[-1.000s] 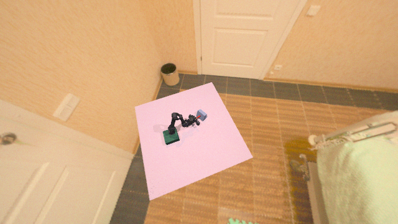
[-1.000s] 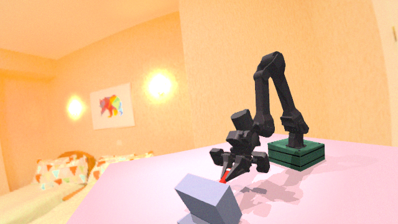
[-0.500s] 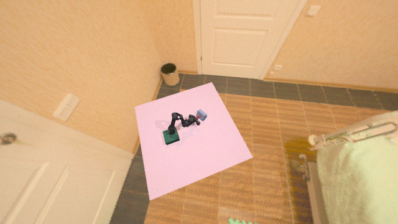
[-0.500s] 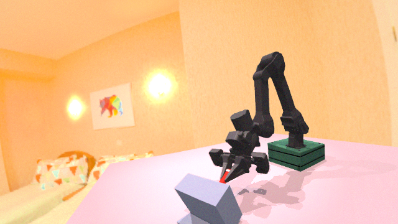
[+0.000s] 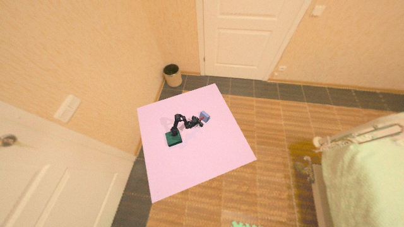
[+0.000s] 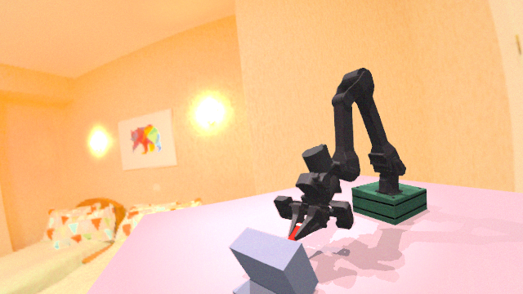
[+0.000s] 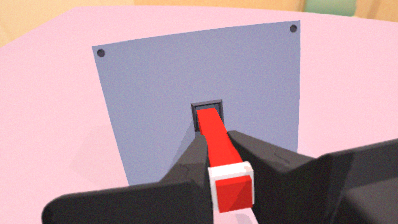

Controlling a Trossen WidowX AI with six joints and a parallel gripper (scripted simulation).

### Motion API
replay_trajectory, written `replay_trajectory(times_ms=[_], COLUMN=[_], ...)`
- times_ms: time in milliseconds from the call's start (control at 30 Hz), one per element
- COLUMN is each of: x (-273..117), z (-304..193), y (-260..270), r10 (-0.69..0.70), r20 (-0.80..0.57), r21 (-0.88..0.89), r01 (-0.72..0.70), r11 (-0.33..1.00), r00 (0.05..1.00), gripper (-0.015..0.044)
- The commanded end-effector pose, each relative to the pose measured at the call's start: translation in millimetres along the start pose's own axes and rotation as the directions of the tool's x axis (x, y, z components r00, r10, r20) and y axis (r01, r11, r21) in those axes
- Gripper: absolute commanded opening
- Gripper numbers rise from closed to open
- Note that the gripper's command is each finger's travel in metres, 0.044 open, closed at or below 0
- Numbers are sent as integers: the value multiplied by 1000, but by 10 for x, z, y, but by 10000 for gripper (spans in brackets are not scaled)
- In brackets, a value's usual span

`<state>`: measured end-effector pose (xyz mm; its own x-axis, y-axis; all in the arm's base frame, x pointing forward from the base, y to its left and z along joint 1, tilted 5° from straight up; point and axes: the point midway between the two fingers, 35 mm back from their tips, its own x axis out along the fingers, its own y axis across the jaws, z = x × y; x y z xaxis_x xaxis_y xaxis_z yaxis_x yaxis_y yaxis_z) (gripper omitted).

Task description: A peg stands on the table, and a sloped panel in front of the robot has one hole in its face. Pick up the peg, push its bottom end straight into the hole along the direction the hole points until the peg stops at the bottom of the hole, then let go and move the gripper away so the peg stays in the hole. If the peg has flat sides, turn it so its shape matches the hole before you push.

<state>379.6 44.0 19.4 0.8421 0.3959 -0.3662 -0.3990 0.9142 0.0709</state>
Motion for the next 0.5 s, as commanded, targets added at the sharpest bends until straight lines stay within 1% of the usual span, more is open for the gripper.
replay_trajectory(times_ms=[0,467], x=[18,53], z=[25,19], y=[-14,-6], r10=[-5,-5], r20=[7,7], r21=[1,1], r01=[5,5], r11=[1000,1000], r00=[1000,1000], gripper=[0,0])
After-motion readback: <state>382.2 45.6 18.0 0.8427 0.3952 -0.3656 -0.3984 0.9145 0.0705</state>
